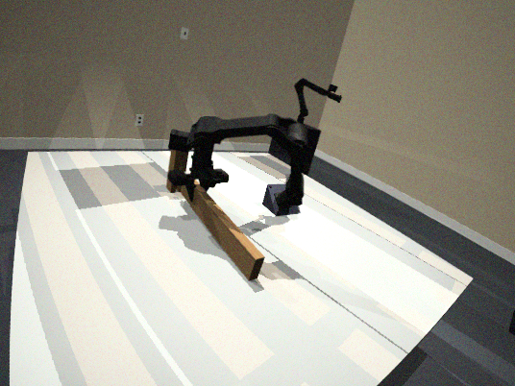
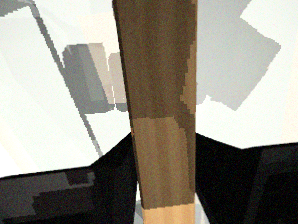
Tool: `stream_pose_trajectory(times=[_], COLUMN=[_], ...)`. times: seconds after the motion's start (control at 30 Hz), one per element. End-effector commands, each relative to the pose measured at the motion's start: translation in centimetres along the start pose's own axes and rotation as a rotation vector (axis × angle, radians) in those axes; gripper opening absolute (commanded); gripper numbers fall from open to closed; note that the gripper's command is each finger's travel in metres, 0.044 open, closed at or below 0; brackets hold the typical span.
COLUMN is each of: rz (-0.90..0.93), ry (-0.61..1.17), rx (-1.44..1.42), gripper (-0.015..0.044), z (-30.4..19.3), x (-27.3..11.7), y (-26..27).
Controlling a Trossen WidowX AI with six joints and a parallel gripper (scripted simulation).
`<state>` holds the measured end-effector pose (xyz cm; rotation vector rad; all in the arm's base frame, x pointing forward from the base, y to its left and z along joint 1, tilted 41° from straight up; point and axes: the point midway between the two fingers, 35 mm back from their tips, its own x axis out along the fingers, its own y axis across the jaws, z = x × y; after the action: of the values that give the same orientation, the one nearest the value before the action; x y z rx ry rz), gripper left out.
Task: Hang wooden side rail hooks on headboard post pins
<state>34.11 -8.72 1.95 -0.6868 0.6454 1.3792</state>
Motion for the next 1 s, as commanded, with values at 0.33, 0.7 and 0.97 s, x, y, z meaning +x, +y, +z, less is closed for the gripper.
stream_pose_trajectory(times=[0.33,0.7,0.97], rz=[-0.010,-0.010,-0.010], ry=[0.004,0.004,0.004], rx=[0.002,0.002,0.002], gripper=[0.0000,0.0000,0.0000], z=[-0.53,-0.62,-0.71], x=[-0.23,-0.32,-0.40], y=[0.03,-0.05,0.03])
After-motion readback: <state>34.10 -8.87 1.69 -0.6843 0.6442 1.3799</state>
